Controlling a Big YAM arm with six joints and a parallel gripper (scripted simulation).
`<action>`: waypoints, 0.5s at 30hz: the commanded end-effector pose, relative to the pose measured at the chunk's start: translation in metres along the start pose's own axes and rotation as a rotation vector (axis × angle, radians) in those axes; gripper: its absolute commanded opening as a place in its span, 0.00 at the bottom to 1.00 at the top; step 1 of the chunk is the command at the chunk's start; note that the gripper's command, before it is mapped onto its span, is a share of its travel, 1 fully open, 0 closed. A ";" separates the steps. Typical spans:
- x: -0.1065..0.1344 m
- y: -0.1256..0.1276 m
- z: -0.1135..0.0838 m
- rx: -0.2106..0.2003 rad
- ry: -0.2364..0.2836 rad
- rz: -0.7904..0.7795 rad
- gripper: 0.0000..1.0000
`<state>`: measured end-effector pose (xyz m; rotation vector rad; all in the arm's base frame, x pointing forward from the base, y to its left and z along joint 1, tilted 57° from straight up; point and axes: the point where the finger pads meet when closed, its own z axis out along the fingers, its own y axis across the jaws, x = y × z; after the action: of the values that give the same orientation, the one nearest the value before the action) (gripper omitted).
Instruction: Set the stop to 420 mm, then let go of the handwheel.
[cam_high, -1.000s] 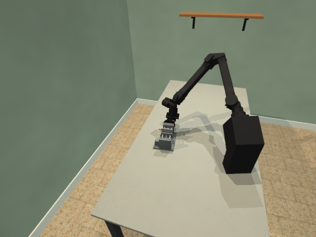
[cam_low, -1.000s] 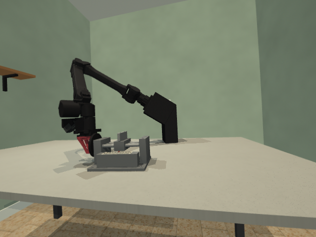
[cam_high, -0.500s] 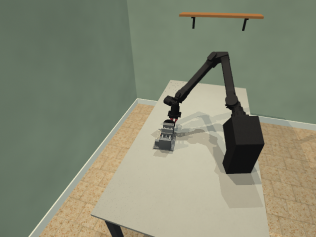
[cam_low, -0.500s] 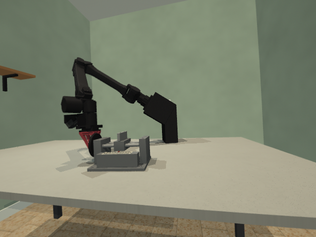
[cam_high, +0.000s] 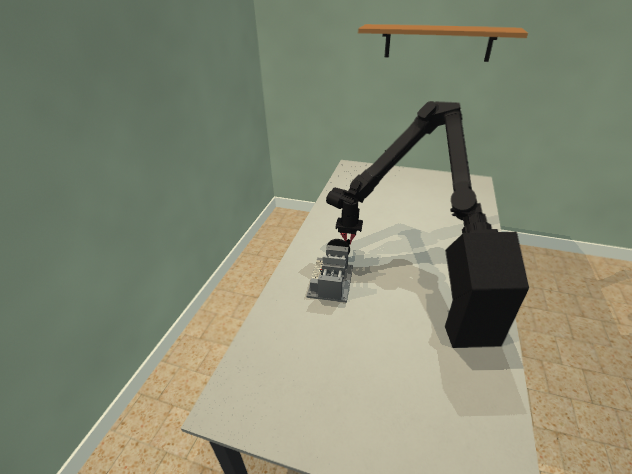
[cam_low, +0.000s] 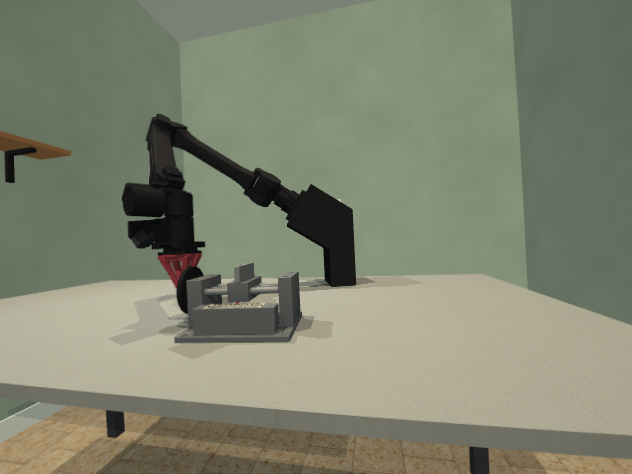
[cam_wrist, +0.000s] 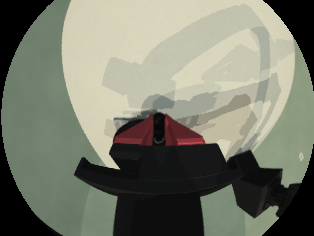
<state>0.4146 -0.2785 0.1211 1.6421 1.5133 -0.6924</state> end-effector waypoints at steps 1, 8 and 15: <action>-0.008 -0.006 -0.002 0.021 -0.011 0.017 0.06; -0.009 0.015 -0.024 -0.020 -0.013 0.021 0.06; -0.006 0.016 -0.035 -0.016 -0.010 0.014 0.06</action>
<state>0.4189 -0.2673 0.1293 1.6496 1.5125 -0.7093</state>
